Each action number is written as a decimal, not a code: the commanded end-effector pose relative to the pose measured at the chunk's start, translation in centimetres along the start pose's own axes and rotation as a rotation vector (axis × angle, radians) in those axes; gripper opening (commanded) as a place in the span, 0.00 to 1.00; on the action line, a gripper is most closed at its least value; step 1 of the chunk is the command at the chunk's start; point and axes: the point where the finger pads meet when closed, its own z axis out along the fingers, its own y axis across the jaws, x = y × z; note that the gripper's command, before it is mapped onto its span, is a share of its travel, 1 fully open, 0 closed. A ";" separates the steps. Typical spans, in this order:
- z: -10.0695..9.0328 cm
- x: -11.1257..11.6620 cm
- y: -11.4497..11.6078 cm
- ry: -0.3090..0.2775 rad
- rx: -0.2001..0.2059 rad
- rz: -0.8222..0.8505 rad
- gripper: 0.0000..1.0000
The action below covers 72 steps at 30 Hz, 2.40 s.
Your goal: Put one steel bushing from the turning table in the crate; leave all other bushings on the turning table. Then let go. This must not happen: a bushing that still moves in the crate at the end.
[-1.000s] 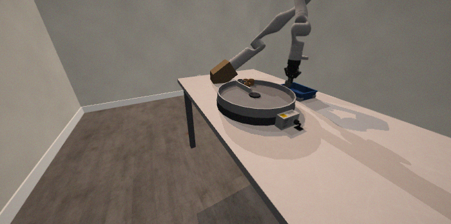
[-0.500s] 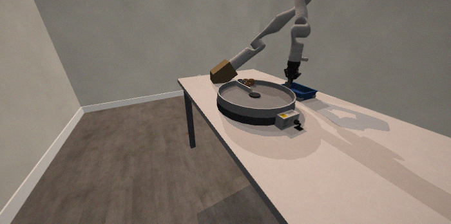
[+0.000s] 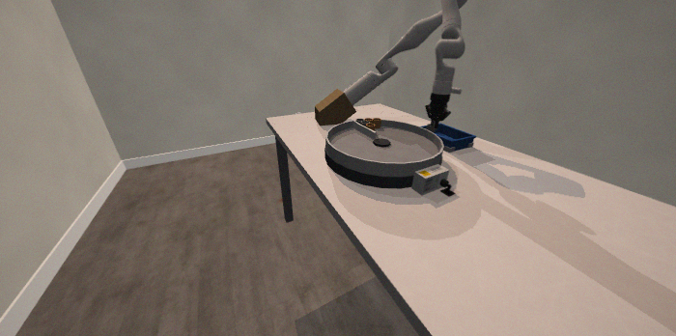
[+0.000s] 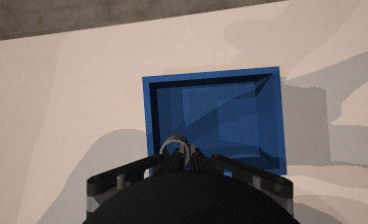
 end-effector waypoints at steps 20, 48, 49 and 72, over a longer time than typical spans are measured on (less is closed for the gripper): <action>0.9 0.0 0.0 0.001 0.001 0.001 0.00; 2.1 0.0 0.0 0.002 0.002 0.001 0.00; 2.1 0.0 0.0 0.002 0.002 0.001 0.00; 2.1 0.0 0.0 0.002 0.002 0.001 0.19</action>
